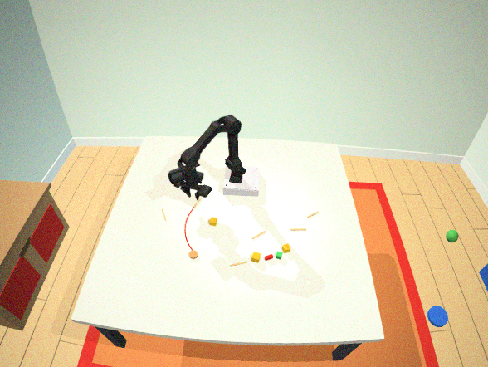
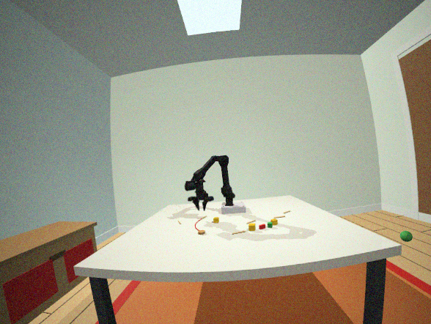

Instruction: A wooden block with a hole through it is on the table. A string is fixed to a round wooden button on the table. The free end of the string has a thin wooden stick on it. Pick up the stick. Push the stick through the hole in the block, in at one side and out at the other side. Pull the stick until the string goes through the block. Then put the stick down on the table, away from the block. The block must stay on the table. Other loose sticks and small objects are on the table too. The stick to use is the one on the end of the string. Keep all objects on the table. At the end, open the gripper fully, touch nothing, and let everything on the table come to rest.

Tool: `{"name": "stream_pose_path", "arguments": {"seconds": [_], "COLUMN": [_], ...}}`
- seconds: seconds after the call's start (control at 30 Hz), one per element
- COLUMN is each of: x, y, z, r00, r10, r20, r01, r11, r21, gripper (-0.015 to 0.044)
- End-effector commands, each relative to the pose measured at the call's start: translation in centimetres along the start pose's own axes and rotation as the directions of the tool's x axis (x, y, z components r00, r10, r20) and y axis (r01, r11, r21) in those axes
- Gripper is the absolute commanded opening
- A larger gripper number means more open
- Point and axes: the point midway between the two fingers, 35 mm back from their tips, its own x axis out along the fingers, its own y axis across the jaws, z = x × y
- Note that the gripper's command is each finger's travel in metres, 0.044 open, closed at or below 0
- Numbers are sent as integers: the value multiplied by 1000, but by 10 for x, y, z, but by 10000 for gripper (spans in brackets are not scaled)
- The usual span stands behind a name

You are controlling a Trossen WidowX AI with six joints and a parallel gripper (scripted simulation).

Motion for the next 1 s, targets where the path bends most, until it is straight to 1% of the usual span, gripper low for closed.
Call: {"name": "stream_pose_path", "arguments": {"seconds": [0.0, 0.37, 0.97], "x": [0, 3, 32], "y": [1, 1, 2], "z": [1, 1, -1], "r00": [1000, 1000, 1000], "r10": [5, 5, 5], "r20": [2, 2, 2], "r01": [-5, -5, -5], "r11": [1000, 1000, 1000], "r21": [4, 4, 4], "gripper": [125, 125, 125]}}
